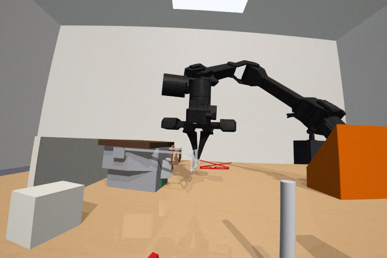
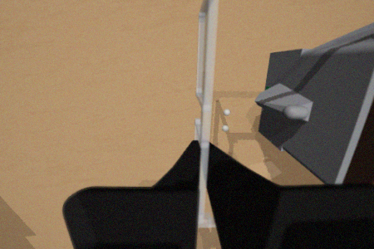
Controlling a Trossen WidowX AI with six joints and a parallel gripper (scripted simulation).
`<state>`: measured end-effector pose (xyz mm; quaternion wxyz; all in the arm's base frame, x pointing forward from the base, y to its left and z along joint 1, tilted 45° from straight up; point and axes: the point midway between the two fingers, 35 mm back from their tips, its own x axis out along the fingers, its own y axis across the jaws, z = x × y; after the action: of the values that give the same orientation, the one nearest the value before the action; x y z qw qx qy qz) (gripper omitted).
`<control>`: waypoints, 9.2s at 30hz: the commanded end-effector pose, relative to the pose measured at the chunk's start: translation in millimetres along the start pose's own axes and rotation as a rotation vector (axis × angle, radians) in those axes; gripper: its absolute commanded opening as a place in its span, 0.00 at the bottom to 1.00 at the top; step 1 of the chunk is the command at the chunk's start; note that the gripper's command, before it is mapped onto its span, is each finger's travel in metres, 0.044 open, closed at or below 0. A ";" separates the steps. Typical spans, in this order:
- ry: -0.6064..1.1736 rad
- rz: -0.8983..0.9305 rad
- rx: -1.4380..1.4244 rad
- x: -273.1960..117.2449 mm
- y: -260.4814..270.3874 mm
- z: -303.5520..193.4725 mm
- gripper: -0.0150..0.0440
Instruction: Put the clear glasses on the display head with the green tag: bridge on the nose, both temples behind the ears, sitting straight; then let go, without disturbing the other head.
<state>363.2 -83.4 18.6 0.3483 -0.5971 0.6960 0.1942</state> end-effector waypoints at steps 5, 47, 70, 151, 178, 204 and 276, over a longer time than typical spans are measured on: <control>0.009 0.007 -0.006 3.1 -10.9 0.3 0.25; 0.009 0.005 -0.005 2.9 -54.0 -0.1 0.25; 0.009 0.005 -0.005 5.3 -53.1 -0.1 0.25; 0.009 0.005 -0.005 5.5 -52.9 0.0 0.25; 0.009 0.005 -0.005 5.5 -52.9 0.0 0.25; 0.004 0.004 -0.001 4.2 -53.2 -0.1 0.25; 0.009 0.005 -0.005 10.7 -52.9 -0.3 0.25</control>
<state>414.3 -101.0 20.6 0.3471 -0.5963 0.6974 0.1938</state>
